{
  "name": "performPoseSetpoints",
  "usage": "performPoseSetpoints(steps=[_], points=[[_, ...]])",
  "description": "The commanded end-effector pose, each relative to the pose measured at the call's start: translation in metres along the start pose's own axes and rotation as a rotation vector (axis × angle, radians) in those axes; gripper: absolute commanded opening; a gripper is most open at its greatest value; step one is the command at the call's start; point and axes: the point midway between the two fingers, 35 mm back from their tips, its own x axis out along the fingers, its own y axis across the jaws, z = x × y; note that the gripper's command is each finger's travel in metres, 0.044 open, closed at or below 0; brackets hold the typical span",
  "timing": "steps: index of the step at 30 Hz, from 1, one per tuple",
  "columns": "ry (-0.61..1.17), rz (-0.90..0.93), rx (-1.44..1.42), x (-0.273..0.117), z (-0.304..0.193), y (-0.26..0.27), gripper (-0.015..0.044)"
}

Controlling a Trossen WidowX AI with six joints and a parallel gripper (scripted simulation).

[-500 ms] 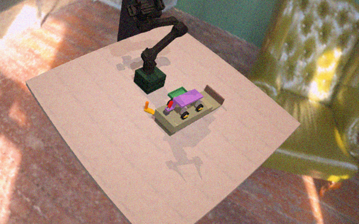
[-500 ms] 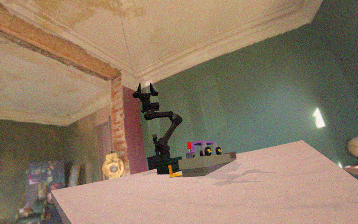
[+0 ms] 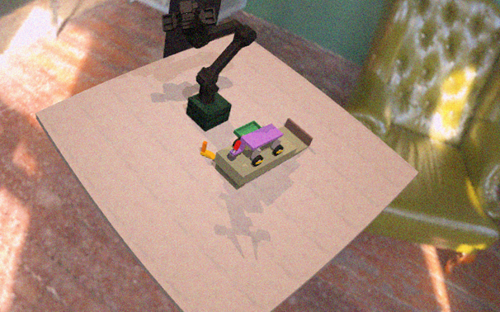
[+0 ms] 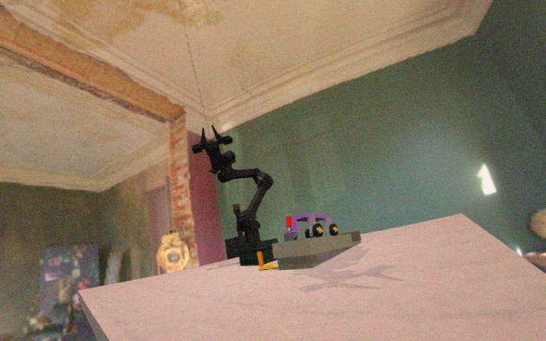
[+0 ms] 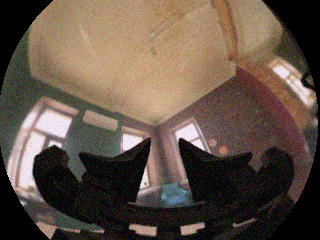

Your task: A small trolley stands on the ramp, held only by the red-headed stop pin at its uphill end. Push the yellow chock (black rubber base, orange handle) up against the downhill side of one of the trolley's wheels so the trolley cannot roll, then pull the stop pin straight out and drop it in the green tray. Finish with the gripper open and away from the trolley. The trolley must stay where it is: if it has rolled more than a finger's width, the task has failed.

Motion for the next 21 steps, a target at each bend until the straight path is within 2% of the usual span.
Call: performPoseSetpoints(steps=[1,13,21], points=[[0.057,-0.071,-0.082,0.008,-0.021,-0.022,0.0190],[0.357,-0.200,-0.377,0.010,-0.107,-0.069,0.0190],[0.644,-0.148,-0.502,-0.005,-0.184,-0.077,0.0190]])
